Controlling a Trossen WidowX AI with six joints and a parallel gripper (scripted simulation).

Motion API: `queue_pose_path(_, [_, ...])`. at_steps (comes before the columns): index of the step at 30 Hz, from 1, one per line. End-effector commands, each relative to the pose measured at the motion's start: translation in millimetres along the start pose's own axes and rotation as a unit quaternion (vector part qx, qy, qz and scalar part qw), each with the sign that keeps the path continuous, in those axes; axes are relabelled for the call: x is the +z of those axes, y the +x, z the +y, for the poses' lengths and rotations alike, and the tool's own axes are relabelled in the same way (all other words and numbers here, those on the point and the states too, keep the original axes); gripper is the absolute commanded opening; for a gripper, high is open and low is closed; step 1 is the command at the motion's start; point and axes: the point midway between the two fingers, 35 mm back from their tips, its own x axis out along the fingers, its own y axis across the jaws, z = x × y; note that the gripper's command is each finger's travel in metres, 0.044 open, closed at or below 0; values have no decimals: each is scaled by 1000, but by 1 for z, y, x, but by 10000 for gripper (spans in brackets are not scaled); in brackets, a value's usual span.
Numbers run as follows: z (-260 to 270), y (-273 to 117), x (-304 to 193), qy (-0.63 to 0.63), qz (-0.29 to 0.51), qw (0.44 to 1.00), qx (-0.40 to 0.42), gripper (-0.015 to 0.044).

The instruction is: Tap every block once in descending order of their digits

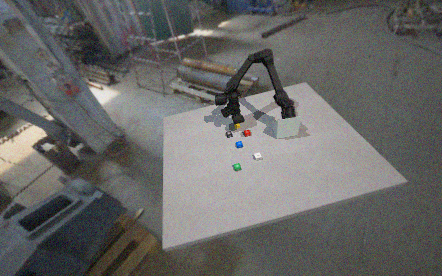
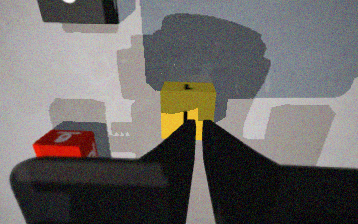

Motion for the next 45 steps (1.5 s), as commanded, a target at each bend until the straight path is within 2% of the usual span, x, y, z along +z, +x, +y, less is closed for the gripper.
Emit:
queue_pose_path(1, [-2, -15, 2, 4, -6, 1000, -3, 20])
queue_pose_path(4, [-1, -25, 3, 4, -6, 1000, -2, 20])
queue_pose_path(9, [0, -93, 2, 3, -6, 1000, -1, 20])
queue_pose_path(14, [2, -96, 3, 3, -6, 1000, -1, 20])
queue_pose_path(20, [98, -98, 33, 2, -8, 1000, 7, 20])
queue_pose_path(23, [151, -97, 36, 3, -7, 1000, 4, 20])
queue_pose_path(25, [164, -96, 35, 4, -6, 1000, 2, 20])
queue_pose_path(32, [164, -94, 35, 4, -7, 1000, 2, 20])
queue_pose_path(38, [163, -18, 36, 4, -7, 1000, 1, 20])
queue_pose_path(45, [163, -15, 36, 4, -7, 1000, 0, 20])
